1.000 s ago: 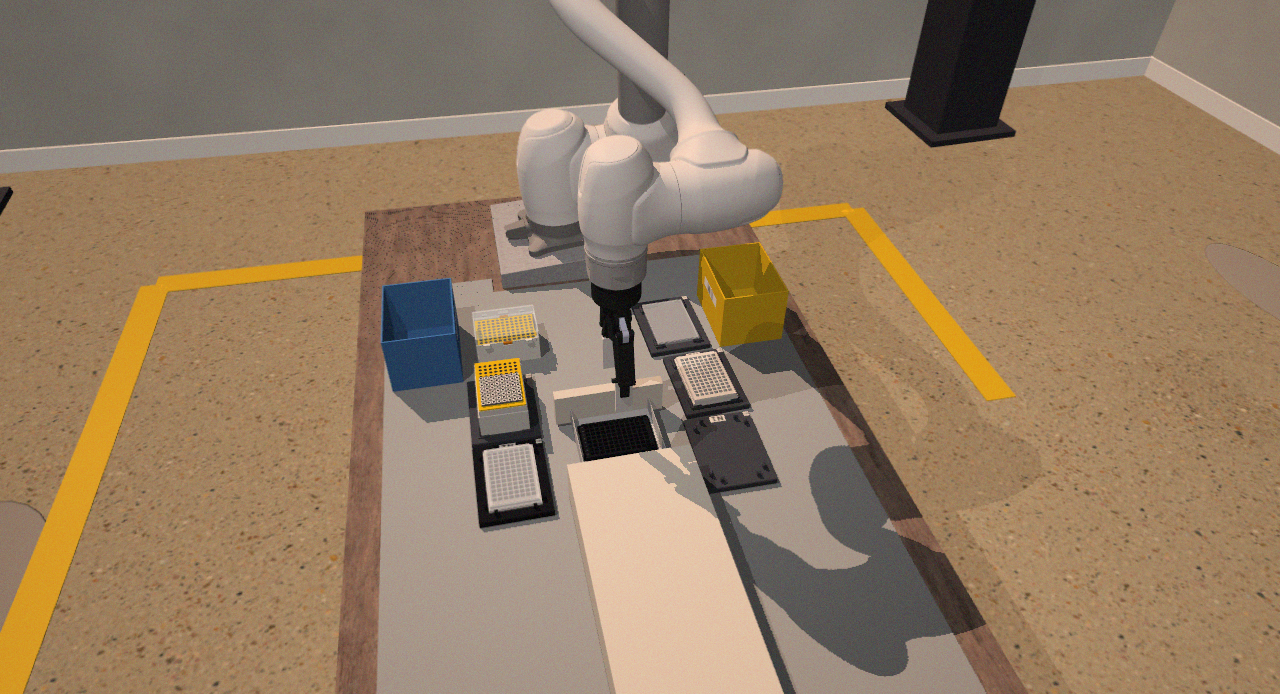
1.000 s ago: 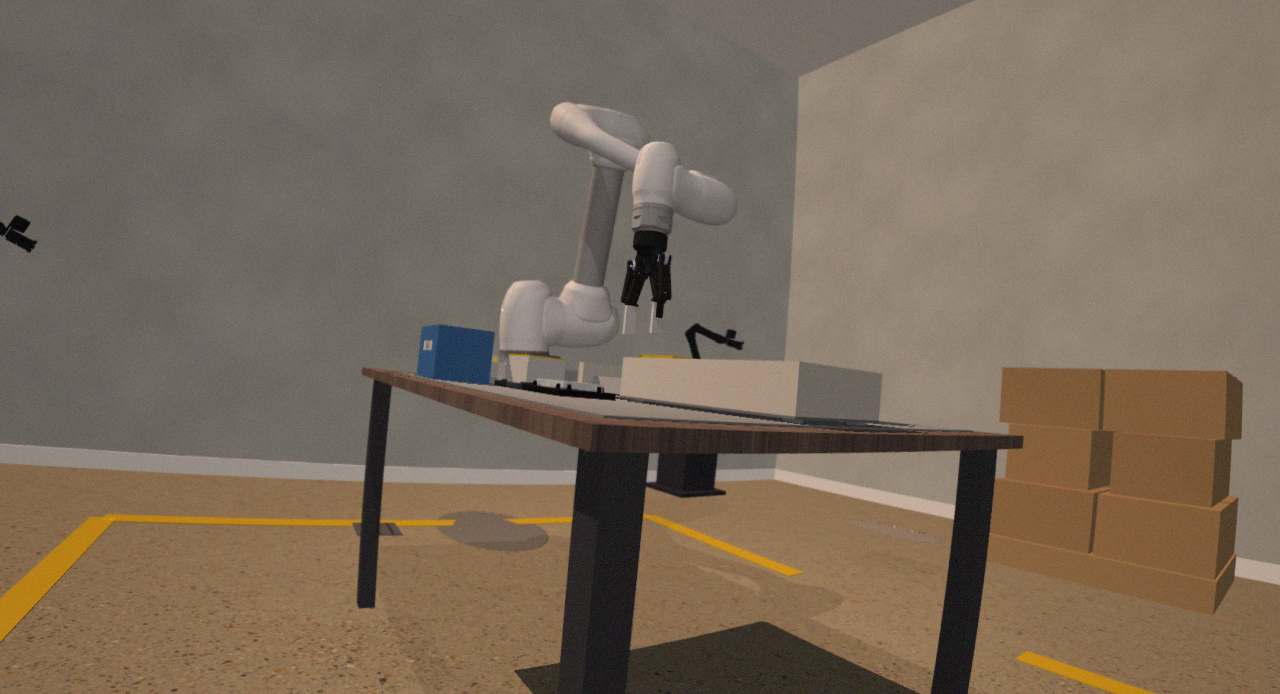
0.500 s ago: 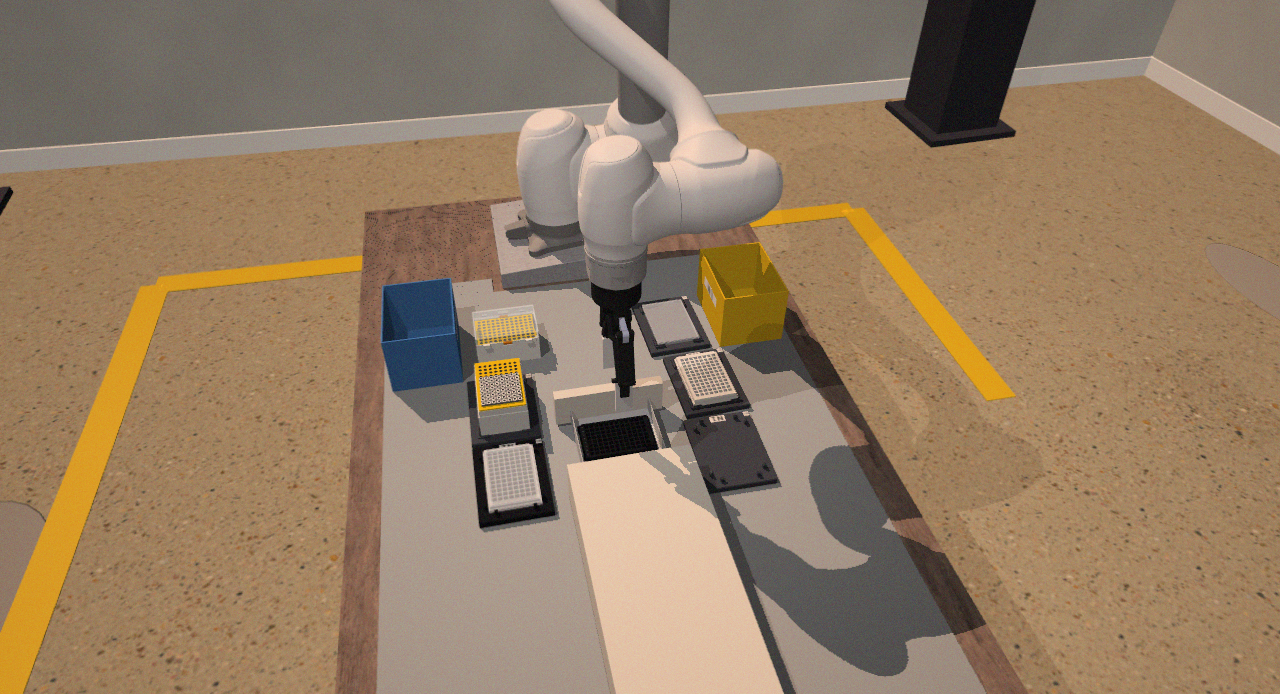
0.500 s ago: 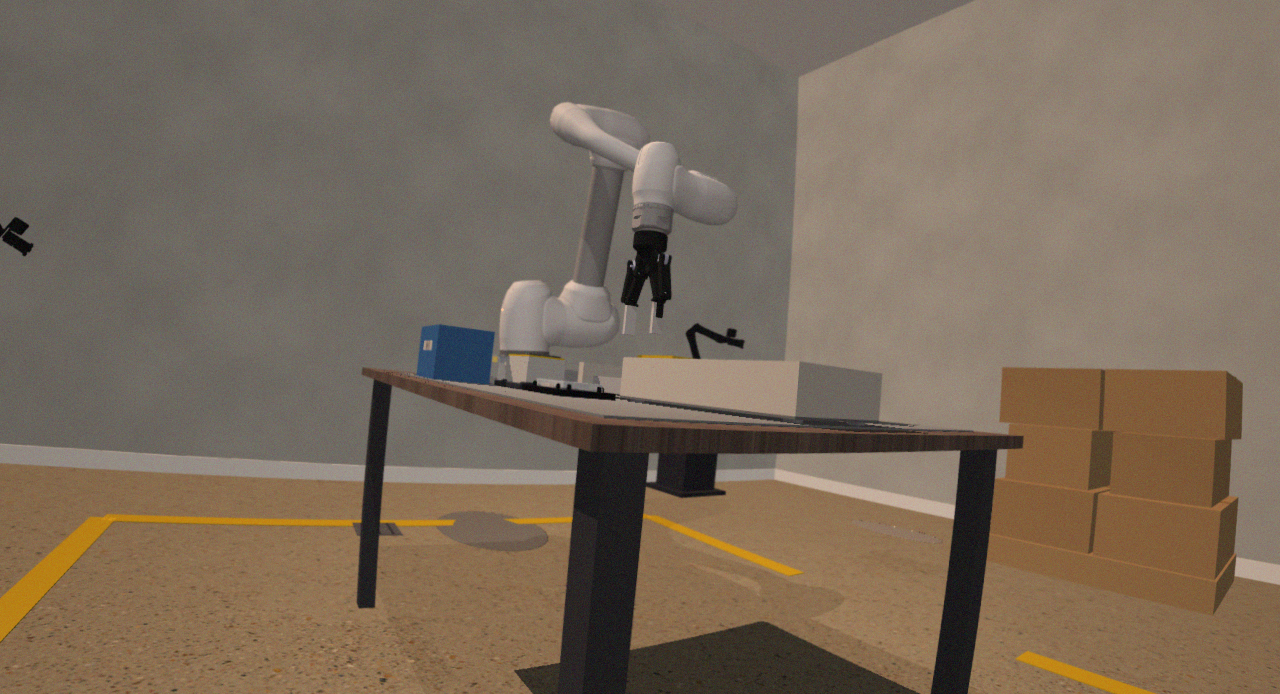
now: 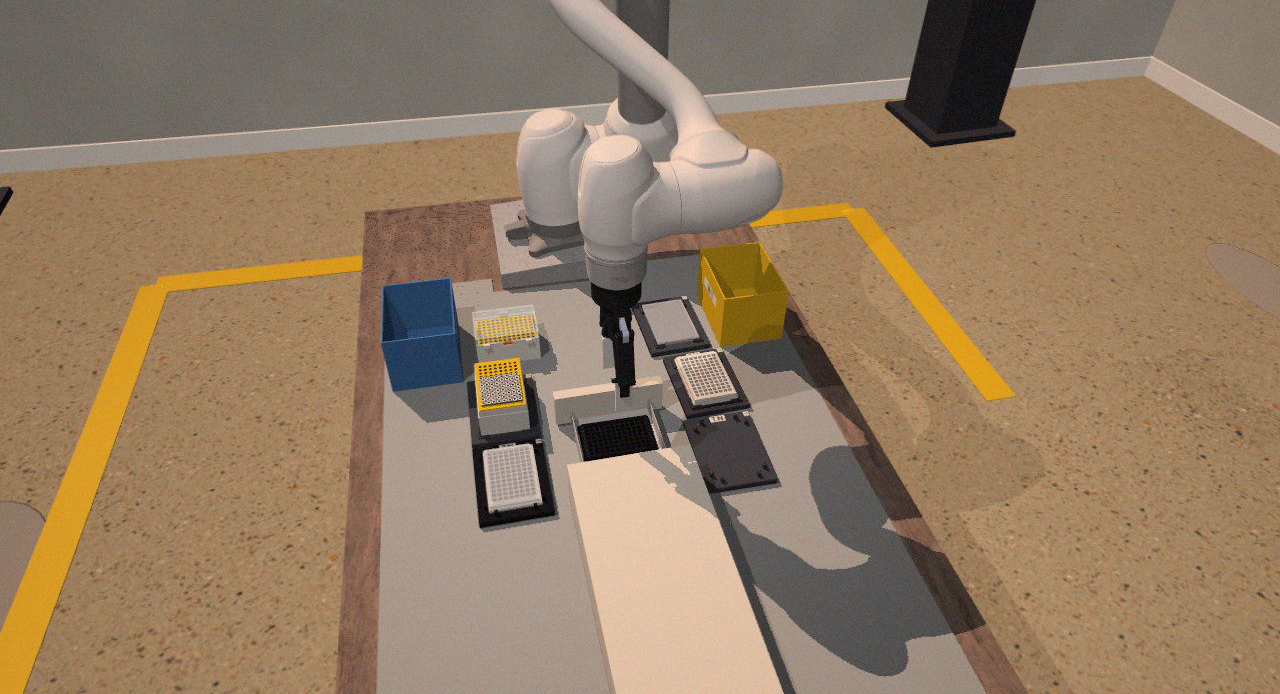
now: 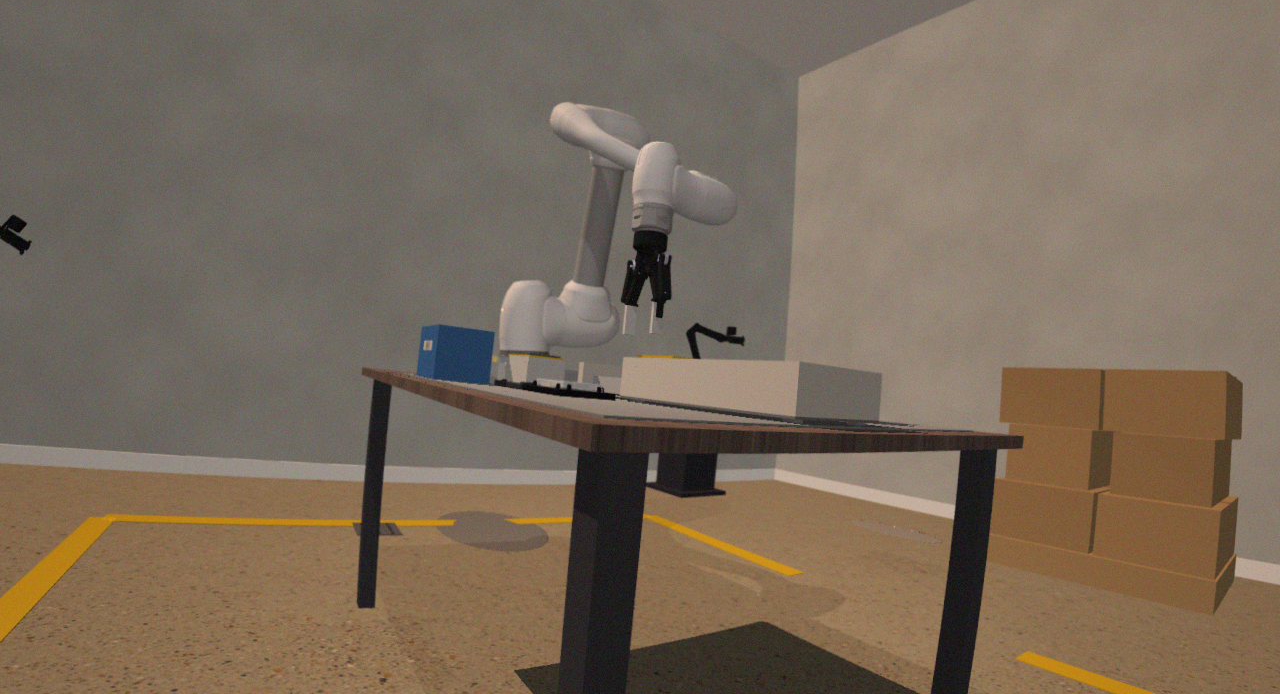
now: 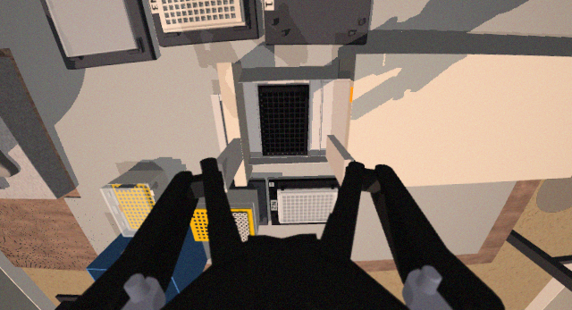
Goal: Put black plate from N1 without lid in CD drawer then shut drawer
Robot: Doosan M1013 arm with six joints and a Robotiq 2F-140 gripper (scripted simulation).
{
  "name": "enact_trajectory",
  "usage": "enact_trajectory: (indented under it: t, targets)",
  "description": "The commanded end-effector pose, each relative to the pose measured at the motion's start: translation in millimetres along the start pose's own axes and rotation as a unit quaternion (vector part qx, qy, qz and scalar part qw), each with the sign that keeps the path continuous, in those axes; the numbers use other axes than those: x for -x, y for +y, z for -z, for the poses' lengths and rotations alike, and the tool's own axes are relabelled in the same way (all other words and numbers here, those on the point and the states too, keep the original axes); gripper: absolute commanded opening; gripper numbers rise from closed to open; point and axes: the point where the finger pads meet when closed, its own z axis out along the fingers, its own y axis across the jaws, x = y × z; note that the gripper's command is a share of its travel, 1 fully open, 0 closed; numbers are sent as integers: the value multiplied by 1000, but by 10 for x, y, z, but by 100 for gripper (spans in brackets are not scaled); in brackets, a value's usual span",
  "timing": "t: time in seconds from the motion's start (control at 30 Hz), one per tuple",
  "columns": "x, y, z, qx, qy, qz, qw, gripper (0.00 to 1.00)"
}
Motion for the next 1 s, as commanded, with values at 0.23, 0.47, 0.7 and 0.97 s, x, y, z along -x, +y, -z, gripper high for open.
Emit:
enact_trajectory:
  t: [0.23,0.47,0.7,0.97]
  targets:
    - [0,-110,-27,0,0,0,1000,65]
    - [0,-383,-92,0,0,0,1000,62]
    - [0,-577,-138,0,0,0,1000,59]
    - [0,-888,-212,0,0,0,1000,55]
